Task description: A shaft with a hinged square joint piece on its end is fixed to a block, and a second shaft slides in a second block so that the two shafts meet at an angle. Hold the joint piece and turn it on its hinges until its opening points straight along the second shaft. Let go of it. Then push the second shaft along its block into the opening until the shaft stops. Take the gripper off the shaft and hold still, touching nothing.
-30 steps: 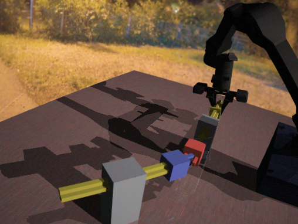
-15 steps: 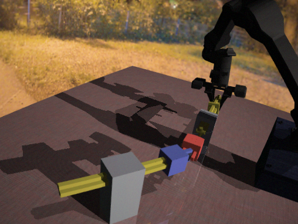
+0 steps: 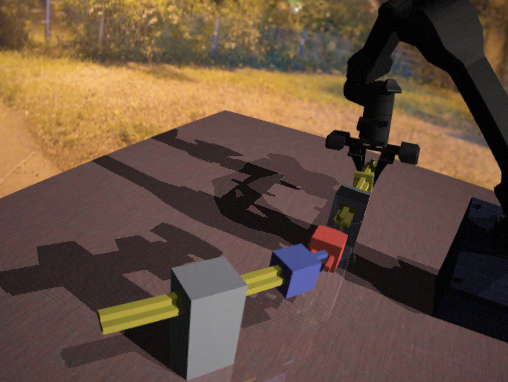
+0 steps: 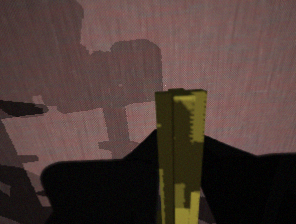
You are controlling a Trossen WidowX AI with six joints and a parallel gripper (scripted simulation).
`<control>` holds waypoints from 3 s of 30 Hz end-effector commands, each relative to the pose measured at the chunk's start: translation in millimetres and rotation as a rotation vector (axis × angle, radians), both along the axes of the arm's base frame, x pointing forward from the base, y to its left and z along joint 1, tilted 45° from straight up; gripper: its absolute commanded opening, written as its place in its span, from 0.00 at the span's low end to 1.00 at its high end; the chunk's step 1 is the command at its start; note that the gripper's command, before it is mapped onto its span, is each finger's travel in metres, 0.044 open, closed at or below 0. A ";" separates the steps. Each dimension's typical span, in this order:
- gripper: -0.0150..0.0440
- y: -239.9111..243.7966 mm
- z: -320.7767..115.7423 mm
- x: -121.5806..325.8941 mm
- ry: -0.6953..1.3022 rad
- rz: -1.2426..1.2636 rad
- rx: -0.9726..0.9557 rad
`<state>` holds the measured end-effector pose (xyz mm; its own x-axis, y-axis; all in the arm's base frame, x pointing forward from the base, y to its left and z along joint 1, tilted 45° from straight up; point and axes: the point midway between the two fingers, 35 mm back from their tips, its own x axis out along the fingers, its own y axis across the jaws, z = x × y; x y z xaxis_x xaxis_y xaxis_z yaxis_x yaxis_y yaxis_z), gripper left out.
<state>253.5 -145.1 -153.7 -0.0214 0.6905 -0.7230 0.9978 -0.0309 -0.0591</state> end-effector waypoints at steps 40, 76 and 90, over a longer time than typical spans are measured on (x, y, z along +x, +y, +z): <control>0.37 0.0 0.0 0.0 0.000 0.000 0.000; 0.25 8.0 6.8 0.9 -0.048 -0.050 -0.003; 0.25 23.4 21.0 2.1 -0.077 -0.079 -0.003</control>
